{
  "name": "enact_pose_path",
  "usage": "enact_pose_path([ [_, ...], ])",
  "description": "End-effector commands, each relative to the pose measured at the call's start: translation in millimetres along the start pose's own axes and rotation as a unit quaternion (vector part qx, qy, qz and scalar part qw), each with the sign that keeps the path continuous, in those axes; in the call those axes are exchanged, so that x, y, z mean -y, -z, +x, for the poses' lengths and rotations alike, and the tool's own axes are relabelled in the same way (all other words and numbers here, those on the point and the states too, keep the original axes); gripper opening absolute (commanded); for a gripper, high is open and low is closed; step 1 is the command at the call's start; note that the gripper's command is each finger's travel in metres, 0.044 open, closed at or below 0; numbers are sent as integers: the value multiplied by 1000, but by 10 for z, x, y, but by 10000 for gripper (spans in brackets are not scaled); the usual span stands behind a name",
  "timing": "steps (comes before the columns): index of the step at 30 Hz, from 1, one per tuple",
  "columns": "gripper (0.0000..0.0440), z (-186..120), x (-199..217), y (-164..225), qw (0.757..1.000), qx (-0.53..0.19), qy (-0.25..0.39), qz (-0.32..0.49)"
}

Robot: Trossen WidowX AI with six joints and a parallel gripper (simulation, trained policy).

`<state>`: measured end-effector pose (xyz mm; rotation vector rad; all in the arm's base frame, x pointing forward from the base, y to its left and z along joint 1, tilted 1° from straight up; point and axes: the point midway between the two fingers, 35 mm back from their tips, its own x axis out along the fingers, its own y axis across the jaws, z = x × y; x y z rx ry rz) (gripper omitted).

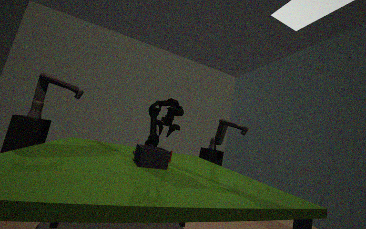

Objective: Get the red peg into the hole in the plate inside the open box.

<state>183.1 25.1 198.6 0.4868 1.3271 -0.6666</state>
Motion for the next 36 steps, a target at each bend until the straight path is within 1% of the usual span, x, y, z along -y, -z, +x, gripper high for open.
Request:
enact_pose_path([
  [1,282,-45,-25,27,1000,3,-10,-12],
  [17,356,-37,-98,132,998,8,-18,-52],
  [36,423,53,-201,194,997,16,-21,-72],
])
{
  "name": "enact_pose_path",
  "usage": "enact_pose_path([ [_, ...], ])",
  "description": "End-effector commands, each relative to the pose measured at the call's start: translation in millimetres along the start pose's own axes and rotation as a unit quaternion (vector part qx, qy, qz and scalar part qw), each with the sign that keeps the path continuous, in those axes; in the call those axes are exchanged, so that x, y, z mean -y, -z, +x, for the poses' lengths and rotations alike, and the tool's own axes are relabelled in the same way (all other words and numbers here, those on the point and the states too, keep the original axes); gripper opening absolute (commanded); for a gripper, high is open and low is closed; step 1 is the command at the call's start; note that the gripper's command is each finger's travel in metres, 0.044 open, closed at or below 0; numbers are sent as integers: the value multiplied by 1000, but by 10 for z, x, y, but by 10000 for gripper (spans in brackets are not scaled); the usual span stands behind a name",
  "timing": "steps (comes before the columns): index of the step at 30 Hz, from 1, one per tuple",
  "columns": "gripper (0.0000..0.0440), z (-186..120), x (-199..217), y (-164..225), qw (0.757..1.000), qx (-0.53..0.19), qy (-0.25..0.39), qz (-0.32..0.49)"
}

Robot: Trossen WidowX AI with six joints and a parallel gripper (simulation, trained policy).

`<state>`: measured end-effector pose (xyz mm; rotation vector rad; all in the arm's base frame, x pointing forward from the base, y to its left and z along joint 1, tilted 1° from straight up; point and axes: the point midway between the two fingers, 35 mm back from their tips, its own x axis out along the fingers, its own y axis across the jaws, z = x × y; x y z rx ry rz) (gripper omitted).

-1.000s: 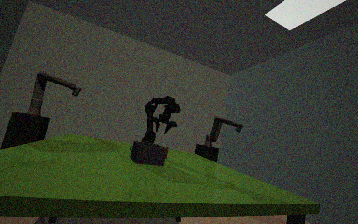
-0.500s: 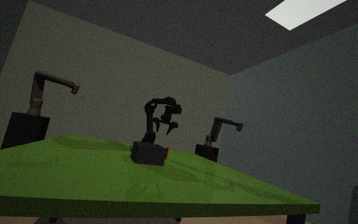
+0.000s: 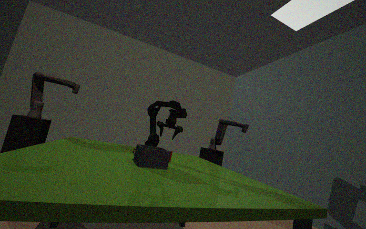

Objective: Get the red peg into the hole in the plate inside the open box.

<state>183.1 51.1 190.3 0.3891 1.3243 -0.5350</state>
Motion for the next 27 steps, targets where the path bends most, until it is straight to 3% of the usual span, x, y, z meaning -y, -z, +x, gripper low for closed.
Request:
enact_pose_path([
  [1,427,16,-16,7,1000,3,0,-2],
  [27,440,82,-168,124,999,18,-16,-35],
])
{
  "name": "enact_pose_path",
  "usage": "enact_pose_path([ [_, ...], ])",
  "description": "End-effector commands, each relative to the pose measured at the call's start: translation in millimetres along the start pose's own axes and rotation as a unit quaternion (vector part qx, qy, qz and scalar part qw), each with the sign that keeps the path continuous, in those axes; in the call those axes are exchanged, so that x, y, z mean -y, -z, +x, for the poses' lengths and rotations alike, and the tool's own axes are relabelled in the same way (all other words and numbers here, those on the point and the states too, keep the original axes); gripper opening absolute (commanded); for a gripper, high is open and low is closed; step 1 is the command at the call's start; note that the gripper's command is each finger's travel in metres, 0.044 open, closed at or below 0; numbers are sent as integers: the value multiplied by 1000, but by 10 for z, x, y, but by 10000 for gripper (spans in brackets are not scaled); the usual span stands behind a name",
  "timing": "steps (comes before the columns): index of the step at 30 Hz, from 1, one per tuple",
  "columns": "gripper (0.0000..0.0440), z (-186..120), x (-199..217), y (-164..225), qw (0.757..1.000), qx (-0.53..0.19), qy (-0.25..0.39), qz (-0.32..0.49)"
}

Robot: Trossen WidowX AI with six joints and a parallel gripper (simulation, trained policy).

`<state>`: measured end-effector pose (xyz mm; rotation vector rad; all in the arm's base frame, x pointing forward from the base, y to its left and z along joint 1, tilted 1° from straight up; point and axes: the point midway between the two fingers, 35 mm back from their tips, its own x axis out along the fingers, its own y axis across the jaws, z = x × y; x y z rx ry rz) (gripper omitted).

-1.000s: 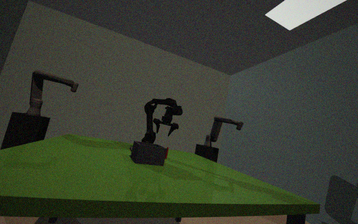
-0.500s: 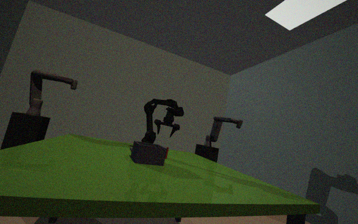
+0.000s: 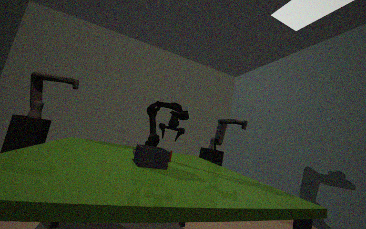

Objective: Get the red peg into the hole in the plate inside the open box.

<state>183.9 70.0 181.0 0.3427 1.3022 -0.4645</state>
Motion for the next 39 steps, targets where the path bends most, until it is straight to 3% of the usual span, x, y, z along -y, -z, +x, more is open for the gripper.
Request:
enact_pose_path([
  [1,440,26,-11,10,1000,3,0,0],
  [39,440,462,-352,201,998,23,-52,15],
])
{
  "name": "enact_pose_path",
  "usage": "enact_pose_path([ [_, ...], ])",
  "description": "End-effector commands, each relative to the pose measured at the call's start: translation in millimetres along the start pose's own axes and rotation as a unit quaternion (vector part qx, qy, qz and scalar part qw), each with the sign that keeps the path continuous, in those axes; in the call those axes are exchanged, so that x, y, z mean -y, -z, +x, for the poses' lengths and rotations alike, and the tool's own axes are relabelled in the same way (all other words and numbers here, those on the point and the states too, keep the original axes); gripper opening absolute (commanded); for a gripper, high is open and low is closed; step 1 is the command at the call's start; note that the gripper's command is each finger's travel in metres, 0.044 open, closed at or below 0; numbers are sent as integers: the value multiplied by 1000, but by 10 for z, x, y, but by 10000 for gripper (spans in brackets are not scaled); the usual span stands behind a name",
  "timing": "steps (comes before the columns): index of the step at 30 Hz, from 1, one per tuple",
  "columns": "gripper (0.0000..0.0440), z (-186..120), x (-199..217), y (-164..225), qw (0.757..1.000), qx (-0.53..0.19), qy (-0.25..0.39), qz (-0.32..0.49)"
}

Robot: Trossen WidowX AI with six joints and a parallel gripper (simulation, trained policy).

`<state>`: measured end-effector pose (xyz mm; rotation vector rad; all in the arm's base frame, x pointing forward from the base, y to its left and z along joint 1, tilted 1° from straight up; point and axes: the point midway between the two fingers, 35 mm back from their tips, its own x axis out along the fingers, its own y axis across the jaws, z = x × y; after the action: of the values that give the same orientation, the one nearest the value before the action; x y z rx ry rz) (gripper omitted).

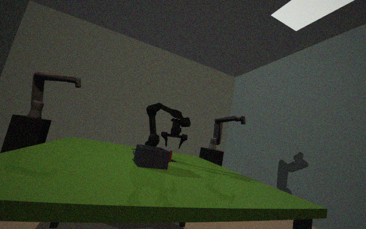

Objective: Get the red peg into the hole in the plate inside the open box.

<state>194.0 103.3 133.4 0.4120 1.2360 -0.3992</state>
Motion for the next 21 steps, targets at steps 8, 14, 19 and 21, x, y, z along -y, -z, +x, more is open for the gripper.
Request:
enact_pose_path([
  [8,440,99,-33,63,1000,6,-14,15],
  [14,440,141,-45,101,999,8,-21,23],
  [19,440,168,-49,129,999,8,-26,30],
  [21,440,176,-49,140,999,9,-28,33],
])
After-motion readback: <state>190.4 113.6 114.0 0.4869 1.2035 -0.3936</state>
